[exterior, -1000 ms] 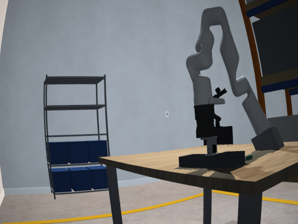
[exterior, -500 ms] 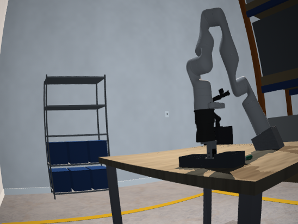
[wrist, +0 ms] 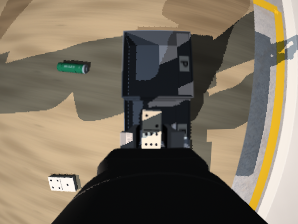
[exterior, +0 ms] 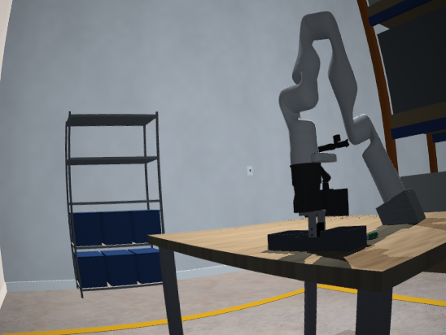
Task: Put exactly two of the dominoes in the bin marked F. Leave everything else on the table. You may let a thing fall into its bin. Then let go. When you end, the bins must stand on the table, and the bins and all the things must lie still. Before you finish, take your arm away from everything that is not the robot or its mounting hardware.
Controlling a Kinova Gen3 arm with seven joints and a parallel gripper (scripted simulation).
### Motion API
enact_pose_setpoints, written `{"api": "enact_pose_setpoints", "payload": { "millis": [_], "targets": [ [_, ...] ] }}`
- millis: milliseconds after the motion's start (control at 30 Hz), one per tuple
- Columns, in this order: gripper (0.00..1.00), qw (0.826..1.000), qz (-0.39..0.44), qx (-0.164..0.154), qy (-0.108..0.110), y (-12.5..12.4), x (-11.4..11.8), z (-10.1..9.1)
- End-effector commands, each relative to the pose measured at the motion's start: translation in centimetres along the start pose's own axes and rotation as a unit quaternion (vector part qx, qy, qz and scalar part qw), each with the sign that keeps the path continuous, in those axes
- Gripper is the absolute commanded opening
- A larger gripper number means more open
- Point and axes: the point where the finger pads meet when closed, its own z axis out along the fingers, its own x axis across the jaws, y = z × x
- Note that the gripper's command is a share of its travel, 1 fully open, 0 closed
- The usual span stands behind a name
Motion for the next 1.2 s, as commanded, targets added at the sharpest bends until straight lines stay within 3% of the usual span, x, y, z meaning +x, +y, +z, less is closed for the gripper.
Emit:
{"api": "enact_pose_setpoints", "payload": {
  "millis": [0, 300, 1167],
  "targets": [
    [0.65, 1.000, 0.001, 0.000, 0.000, 0.0, -0.1, 0.0],
    [0.65, 1.000, 0.001, 0.000, 0.000, 0.0, -0.1, 0.0],
    [0.65, 1.000, 0.002, -0.001, 0.001, 0.1, 0.0, -3.6]
  ]
}}
